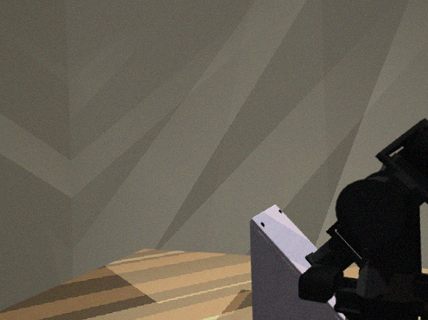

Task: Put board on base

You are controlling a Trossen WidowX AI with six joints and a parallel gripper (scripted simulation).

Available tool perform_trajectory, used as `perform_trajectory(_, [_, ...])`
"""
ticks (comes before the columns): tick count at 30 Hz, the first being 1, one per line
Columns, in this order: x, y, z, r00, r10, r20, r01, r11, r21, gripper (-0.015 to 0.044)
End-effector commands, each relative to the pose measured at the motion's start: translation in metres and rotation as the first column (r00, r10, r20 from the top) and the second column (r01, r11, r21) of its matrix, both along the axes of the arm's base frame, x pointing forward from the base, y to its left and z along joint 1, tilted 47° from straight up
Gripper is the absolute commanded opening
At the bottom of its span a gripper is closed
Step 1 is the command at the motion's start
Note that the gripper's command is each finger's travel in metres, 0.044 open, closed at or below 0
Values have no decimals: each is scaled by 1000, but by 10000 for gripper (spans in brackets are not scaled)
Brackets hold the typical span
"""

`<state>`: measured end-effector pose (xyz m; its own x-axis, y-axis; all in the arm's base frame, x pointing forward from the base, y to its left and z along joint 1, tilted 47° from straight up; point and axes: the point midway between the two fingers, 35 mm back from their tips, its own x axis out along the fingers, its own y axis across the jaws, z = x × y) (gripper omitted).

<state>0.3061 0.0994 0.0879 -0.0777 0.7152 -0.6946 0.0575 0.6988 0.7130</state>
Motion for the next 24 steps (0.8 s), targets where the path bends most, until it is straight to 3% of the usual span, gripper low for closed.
perform_trajectory(1, [0, 0, 0, 1000, 1, 0, -1, 1000, 0, 0])
perform_trajectory(24, [-1, 9, -7, 1000, -1, -2, 1, 1000, 0, 0])
